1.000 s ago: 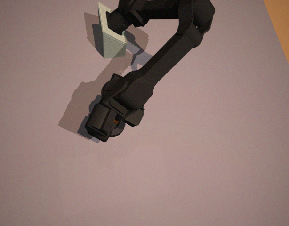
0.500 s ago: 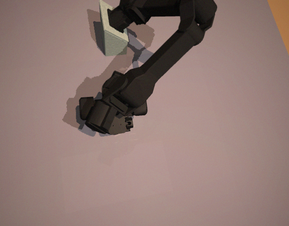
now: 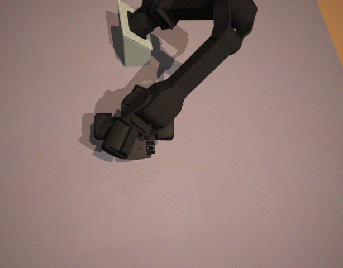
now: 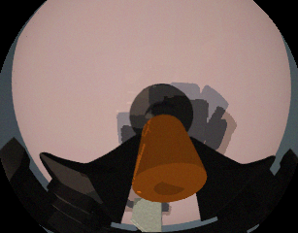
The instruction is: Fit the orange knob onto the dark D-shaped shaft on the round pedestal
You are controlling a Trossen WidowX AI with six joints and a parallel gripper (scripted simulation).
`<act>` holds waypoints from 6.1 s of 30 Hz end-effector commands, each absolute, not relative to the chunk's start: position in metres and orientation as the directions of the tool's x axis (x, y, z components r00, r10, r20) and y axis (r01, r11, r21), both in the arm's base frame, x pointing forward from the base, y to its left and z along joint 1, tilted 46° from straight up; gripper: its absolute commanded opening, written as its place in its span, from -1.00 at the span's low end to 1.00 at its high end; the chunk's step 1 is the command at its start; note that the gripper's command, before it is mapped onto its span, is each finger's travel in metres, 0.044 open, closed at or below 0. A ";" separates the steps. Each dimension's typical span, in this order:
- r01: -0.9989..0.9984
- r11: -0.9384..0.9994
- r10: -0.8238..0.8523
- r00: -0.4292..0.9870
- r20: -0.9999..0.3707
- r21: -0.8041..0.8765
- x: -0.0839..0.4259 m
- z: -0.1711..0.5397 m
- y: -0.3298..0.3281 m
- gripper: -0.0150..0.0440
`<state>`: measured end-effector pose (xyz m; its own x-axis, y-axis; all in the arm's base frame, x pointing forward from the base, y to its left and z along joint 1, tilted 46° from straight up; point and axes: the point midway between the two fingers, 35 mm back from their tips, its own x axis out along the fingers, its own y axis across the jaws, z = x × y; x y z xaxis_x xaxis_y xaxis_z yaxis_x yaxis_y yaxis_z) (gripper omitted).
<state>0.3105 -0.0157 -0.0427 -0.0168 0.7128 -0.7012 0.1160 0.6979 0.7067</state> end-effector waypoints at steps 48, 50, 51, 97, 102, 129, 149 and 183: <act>0.323 0.668 0.711 -0.011 -0.703 0.671 0.311 -0.042 -0.018 -0.49; 0.323 0.668 0.711 -0.011 -0.703 0.671 0.311 -0.040 -0.018 -0.49; 0.323 0.668 0.711 -0.011 -0.703 0.671 0.311 -0.040 -0.018 -0.49; 0.513 0.608 0.711 -0.011 -0.703 0.607 0.311 -0.040 -0.018 -0.49; 0.615 0.559 0.711 -0.011 -0.703 0.556 0.312 -0.039 -0.018 -0.49; 0.718 0.495 0.711 -0.011 -0.703 0.490 0.310 -0.040 -0.019 -0.49; 0.817 0.411 0.711 -0.011 -0.703 0.403 0.311 -0.044 -0.016 -0.49; 0.919 0.284 0.711 -0.011 -0.703 0.273 0.312 -0.041 -0.018 -0.49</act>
<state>0.3111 -0.0151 -0.0416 -0.0170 0.7113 -0.7027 0.9175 0.2903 0.2718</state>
